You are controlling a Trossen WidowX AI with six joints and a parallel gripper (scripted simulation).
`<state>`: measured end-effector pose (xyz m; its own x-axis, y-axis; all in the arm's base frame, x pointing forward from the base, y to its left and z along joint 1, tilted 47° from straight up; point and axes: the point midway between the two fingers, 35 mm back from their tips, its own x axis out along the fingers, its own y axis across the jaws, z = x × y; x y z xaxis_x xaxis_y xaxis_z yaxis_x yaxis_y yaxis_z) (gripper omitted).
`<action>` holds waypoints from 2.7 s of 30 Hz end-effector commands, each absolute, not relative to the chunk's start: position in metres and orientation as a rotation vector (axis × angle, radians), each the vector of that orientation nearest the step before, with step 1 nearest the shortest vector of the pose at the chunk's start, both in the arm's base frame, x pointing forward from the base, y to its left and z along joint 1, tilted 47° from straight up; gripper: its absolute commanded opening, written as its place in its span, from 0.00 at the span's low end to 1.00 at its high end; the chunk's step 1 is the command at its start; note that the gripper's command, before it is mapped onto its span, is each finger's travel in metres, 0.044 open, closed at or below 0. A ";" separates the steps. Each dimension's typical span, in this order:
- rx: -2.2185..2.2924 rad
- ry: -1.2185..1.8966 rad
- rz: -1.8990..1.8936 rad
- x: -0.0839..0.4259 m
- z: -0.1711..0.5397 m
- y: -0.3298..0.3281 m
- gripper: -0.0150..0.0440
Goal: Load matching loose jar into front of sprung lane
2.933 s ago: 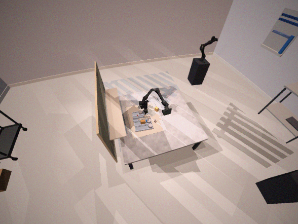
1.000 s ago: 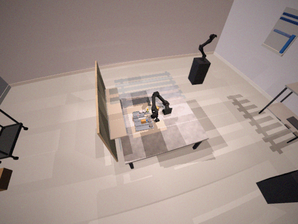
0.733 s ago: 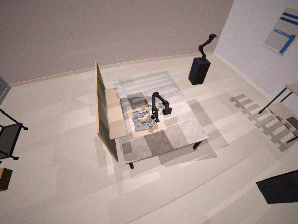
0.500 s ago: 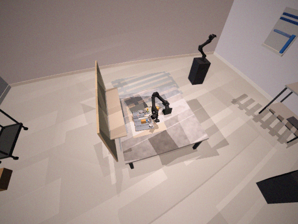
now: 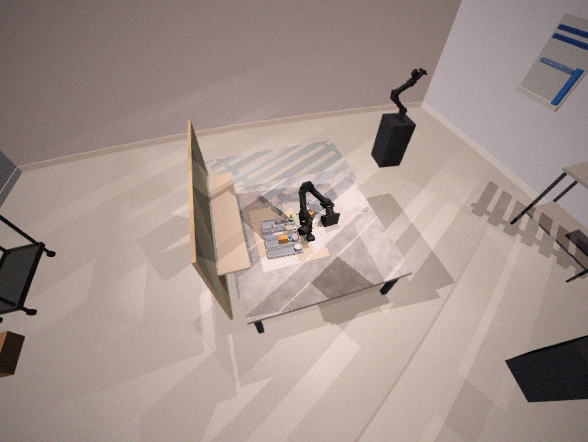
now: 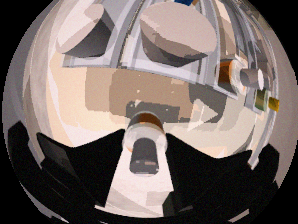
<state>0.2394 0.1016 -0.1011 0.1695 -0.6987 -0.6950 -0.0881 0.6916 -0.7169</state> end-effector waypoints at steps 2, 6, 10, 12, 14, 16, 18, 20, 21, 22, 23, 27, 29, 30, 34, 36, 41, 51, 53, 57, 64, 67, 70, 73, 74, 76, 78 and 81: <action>-0.728 1.355 -0.490 0.239 -0.089 0.117 0.25; -0.727 1.356 -0.488 0.237 -0.071 0.137 0.25; -0.726 1.357 -0.487 0.233 -0.051 0.155 0.25; -0.727 1.357 -0.488 0.230 -0.041 0.164 0.25; -0.727 1.357 -0.489 0.227 -0.031 0.172 0.25; -0.728 1.357 -0.490 0.226 -0.027 0.175 0.25; -0.728 1.357 -0.490 0.226 -0.027 0.175 0.25; -0.728 1.357 -0.490 0.226 -0.027 0.175 0.25; -0.727 1.357 -0.490 0.226 -0.027 0.174 0.25; -0.725 1.357 -0.490 0.228 -0.026 0.172 0.25; -0.721 1.356 -0.491 0.231 -0.025 0.168 0.25; -0.705 1.351 -0.498 0.244 -0.019 0.149 0.25; -0.698 1.348 -0.503 0.250 -0.016 0.138 0.25; -0.695 1.346 -0.506 0.253 -0.015 0.133 0.25; -0.682 1.338 -0.521 0.262 -0.009 0.112 0.25; -0.677 1.334 -0.529 0.266 -0.006 0.101 0.25; -0.668 1.327 -0.547 0.272 -0.001 0.082 0.25; -0.669 1.326 -0.547 0.277 -0.015 0.068 0.25; -0.669 1.326 -0.548 0.278 -0.016 0.066 0.25; -0.669 1.326 -0.548 0.278 -0.016 0.066 0.25; -0.669 1.326 -0.548 0.280 -0.016 0.066 0.25; -0.669 1.326 -0.548 0.282 -0.016 0.066 0.25; -0.669 1.326 -0.548 0.283 -0.016 0.067 0.25; -0.668 1.326 -0.547 0.285 -0.016 0.067 0.25; -0.668 1.325 -0.547 0.285 -0.016 0.067 0.25; -0.668 1.325 -0.547 0.286 -0.016 0.067 0.25; -0.668 1.325 -0.547 0.287 -0.016 0.067 0.25; -0.668 1.325 -0.547 0.288 -0.016 0.067 0.25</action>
